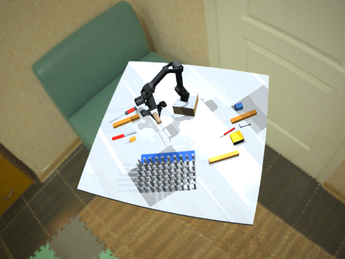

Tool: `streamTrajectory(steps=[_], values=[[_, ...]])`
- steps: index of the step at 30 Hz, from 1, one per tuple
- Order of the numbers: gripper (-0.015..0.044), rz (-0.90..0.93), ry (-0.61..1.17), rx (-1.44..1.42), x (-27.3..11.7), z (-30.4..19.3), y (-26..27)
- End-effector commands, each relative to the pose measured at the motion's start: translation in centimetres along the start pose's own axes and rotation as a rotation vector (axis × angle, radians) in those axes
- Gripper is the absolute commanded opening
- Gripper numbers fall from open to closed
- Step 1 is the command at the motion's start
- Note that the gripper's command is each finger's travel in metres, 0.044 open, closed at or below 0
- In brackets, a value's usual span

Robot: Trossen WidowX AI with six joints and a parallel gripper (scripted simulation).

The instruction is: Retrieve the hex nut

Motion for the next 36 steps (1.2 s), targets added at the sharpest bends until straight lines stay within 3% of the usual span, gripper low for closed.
streamTrajectory(steps=[1,36], values=[[0.0,0.025,-0.019,-0.116,-0.3,0.6,0.7],[0.0,0.057,-0.313,-1.169,-3.7,7.9,4.4]])
Point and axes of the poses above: the point midway between the two fingers, 35 mm back from their tips, its own x axis out along the fingers, its own y axis across the jaws, z = x × y, the point moved 4 cm from there along -x, back along the fingers, and after that the axes turned 1 degree about x, right-handed, at the moved point
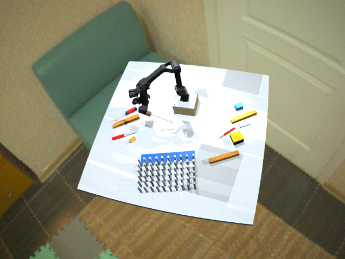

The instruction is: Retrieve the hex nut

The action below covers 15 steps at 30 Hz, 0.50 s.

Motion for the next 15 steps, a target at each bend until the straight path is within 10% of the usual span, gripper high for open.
streamTrajectory(steps=[1,15], values=[[0.0,-0.015,-0.029,-0.112,-0.2,0.9,-0.5],[0.0,-0.103,-0.098,-0.53,-1.1,3.5,-3.1]])
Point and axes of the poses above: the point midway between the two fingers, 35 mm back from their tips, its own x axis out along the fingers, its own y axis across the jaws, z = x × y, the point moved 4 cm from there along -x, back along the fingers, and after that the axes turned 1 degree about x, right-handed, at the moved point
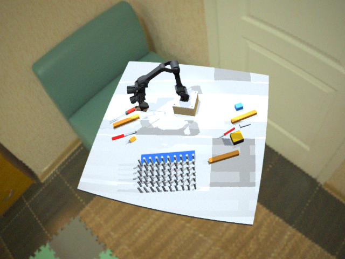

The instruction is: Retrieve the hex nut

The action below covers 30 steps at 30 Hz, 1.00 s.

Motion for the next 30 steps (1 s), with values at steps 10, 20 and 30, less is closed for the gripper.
streamTrajectory(steps=[10,20,30], values=[[0.0,-0.1,-0.029,-0.379,-0.6,1.1,-3.3],[0.0,-0.186,-0.013,-0.667,-1.2,1.5,-6.1],[0.0,-0.27,0.035,-0.944,-2.0,1.6,-8.9]])
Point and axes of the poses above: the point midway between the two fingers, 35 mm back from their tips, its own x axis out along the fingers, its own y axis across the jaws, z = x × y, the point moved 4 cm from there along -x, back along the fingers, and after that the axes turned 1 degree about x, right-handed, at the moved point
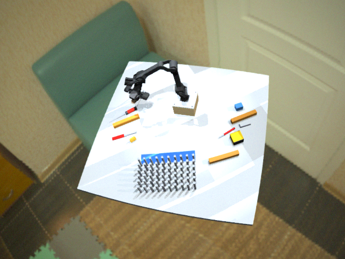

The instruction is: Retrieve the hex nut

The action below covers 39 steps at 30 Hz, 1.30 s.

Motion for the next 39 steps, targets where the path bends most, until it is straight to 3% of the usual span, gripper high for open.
streamTrajectory(steps=[1,30,39], values=[[0.0,-0.03,0.02,-0.108,-0.1,-0.6,-1.0],[0.0,-0.087,0.248,-0.939,-0.9,-6.7,-5.7],[0.0,-0.085,0.254,-0.958,-0.7,-6.9,-5.8]])
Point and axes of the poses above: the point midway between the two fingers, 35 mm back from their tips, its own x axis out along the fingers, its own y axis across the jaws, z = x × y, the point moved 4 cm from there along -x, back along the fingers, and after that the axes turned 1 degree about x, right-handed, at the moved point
